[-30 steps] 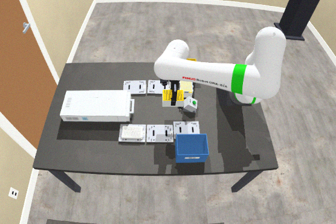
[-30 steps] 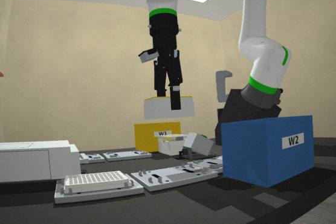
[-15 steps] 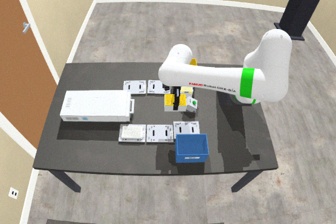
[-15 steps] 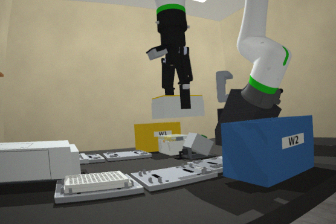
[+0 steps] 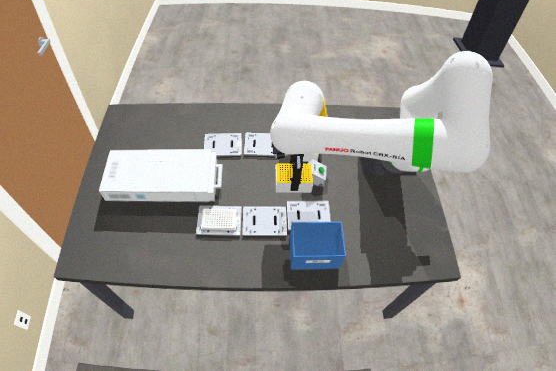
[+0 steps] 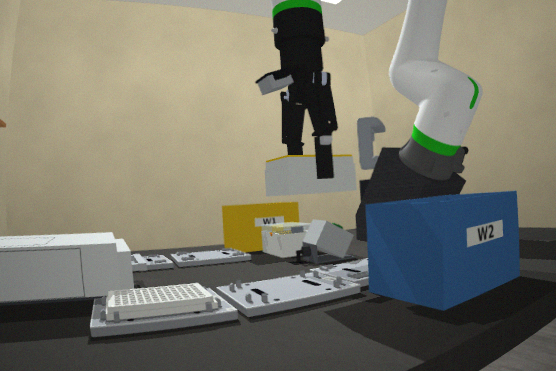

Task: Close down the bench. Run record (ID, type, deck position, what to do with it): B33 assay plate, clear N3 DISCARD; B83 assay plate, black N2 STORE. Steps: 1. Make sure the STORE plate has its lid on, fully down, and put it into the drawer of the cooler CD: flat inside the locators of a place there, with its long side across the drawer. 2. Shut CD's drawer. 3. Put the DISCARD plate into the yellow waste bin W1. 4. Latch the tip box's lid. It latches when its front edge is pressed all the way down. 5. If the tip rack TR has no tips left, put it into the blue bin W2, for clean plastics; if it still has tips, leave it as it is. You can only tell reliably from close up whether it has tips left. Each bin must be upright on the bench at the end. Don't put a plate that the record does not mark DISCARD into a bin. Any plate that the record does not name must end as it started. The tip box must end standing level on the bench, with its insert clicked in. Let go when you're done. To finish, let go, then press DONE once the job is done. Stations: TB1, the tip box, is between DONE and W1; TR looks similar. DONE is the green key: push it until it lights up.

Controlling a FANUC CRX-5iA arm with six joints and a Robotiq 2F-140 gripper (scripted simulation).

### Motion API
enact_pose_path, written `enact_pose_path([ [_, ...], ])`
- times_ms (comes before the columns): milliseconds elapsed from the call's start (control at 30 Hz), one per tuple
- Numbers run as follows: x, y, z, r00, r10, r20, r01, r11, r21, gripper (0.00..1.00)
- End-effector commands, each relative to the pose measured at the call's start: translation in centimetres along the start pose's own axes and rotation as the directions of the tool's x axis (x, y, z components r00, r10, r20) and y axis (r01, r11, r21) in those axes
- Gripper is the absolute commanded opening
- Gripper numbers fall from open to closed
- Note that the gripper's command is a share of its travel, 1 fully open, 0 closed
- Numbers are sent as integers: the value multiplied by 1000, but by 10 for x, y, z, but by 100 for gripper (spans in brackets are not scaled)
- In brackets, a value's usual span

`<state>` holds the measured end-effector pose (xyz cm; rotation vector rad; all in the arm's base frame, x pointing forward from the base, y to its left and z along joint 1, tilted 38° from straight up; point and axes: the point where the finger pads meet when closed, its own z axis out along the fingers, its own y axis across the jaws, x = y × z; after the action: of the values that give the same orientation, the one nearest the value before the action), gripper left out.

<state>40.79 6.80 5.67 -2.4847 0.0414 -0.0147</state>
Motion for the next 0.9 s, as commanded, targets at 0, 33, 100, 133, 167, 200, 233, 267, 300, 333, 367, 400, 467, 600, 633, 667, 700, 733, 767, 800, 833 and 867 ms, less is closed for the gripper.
enact_pose_path([
  [0, -2, -7, -1, 1000, 0, -1, 0, 1000, -1, 10],
  [33, -3, -9, -1, 1000, 0, -1, 0, 1000, -1, 10],
  [100, -5, -14, -1, 1000, 0, -1, 0, 1000, -1, 10],
  [133, -6, -17, -1, 1000, 0, -1, 0, 1000, -1, 10],
  [167, -7, -19, -1, 1000, 0, -1, 0, 1000, -1, 10],
  [200, -7, -22, -1, 1000, 0, -1, 0, 1000, -1, 10],
  [233, -8, -24, -1, 1000, 0, -1, 0, 1000, -1, 10],
  [267, -9, -27, -1, 1000, 0, -1, 0, 1000, -1, 10],
  [300, -10, -29, -1, 1000, 0, -1, 0, 1000, -1, 10],
  [333, -11, -32, -1, 1000, 0, -1, 0, 1000, -1, 10],
  [367, -12, -34, -1, 1000, 0, -1, 0, 1000, -1, 10],
  [400, -13, -37, -1, 1000, 0, -1, 0, 1000, -1, 10],
  [467, -15, -42, -1, 1000, 0, -1, 0, 1000, -1, 10],
  [600, -16, -47, -1, 1000, 0, -1, 0, 1000, -1, 10],
  [633, -17, -49, -1, 1000, 0, -1, 0, 1000, -1, 10],
  [667, -18, -52, -1, 1000, 0, -1, 0, 1000, -1, 10],
  [700, -19, -54, -1, 1000, 0, -1, 0, 1000, -1, 10],
  [733, -20, -57, -1, 1000, 0, -1, 0, 1000, -1, 10],
  [767, -21, -59, -1, 1000, 0, -1, 0, 1000, -1, 10],
  [800, -22, -62, -1, 1000, 0, -1, 0, 1000, -1, 10],
  [833, -23, -64, -1, 1000, 0, -1, 0, 1000, -1, 10],
  [867, -24, -67, -1, 1000, 0, -1, 0, 1000, -1, 10],
])
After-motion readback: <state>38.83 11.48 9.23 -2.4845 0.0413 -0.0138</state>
